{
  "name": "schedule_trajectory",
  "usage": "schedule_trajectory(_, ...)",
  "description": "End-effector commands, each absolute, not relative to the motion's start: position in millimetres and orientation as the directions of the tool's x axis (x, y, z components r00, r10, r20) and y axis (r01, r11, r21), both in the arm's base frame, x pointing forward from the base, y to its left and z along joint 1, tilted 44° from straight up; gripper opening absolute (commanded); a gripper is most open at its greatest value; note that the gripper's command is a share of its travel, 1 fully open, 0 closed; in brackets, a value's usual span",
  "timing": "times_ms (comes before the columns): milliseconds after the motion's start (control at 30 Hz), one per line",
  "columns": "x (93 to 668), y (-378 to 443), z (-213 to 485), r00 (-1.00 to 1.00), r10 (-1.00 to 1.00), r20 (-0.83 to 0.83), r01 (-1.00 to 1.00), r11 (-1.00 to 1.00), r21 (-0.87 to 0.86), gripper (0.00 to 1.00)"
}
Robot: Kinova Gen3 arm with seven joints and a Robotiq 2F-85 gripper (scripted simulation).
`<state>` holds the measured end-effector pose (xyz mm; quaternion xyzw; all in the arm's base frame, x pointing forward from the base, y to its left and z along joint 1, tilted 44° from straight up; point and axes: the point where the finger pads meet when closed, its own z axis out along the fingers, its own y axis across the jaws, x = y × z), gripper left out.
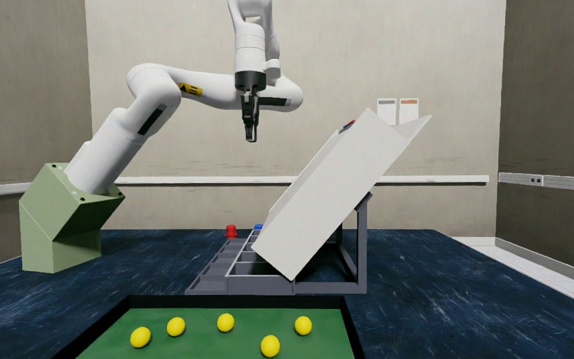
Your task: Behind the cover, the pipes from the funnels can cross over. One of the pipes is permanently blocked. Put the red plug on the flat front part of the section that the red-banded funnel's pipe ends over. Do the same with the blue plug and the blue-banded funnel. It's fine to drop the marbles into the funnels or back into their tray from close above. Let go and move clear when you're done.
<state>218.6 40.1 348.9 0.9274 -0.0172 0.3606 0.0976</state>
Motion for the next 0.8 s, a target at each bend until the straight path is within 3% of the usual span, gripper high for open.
schedule_trajectory(0,218.5,40.1,349.2,0.739,0.039,0.673,-0.102,-0.980,0.168,0.50)
schedule_trajectory(700,218.5,40.1,349.2,0.739,0.039,0.673,-0.102,-0.980,0.168,0.50)
schedule_trajectory(733,229.8,-23.1,321.4,0.739,0.039,0.673,-0.102,-0.980,0.168,0.50)
schedule_trajectory(767,229.9,-23.6,321.3,0.739,0.039,0.673,-0.102,-0.980,0.168,0.50)
